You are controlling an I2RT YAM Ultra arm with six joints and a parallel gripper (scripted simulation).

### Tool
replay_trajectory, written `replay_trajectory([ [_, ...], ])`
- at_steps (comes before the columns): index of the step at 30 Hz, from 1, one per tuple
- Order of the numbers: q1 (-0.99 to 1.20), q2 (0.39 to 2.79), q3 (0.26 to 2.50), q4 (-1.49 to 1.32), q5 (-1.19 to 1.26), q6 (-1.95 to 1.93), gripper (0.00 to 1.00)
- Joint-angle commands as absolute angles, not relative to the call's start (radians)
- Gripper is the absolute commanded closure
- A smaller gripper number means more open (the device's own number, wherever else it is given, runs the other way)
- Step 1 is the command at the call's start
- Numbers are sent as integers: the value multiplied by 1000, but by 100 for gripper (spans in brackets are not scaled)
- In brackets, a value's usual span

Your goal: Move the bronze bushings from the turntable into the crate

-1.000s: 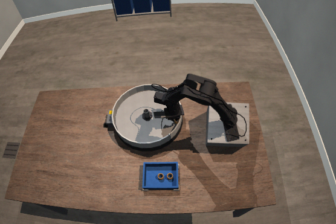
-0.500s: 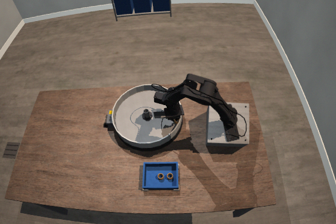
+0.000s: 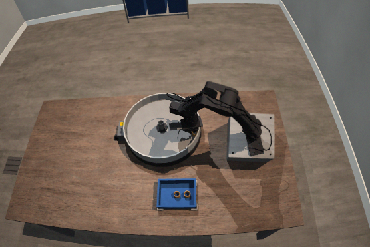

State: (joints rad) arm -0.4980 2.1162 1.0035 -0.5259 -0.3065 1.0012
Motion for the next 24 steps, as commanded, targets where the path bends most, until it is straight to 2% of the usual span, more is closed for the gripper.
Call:
replay_trajectory([
  [1,-496,2139,1007,-514,-306,1010,87],
  [24,-492,2141,1000,-515,-306,1010,87],
])
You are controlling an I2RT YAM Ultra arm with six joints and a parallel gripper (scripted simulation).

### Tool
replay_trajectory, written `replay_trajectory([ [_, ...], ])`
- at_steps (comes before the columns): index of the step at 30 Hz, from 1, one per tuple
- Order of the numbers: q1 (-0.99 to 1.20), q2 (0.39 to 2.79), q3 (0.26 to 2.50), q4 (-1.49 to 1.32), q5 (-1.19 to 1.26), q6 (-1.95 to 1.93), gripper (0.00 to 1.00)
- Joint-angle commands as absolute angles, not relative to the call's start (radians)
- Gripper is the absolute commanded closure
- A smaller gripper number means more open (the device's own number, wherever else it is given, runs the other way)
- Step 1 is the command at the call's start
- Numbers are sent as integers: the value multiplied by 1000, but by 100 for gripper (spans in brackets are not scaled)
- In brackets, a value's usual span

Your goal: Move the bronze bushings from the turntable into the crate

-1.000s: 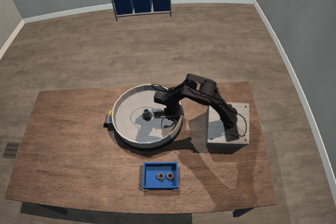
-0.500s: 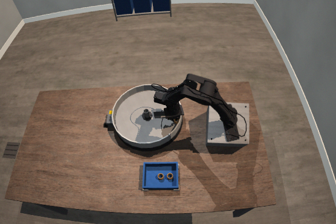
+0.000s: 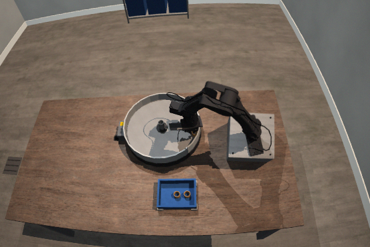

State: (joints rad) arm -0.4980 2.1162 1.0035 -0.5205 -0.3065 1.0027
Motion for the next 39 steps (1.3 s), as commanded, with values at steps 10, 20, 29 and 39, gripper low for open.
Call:
replay_trajectory([
  [10,-492,2141,1000,-515,-306,1010,87],
  [20,-494,2141,1000,-518,-300,1009,100],
  [29,-494,2141,1000,-518,-300,1009,100],
  [39,-494,2141,1000,-518,-300,1009,100],
])
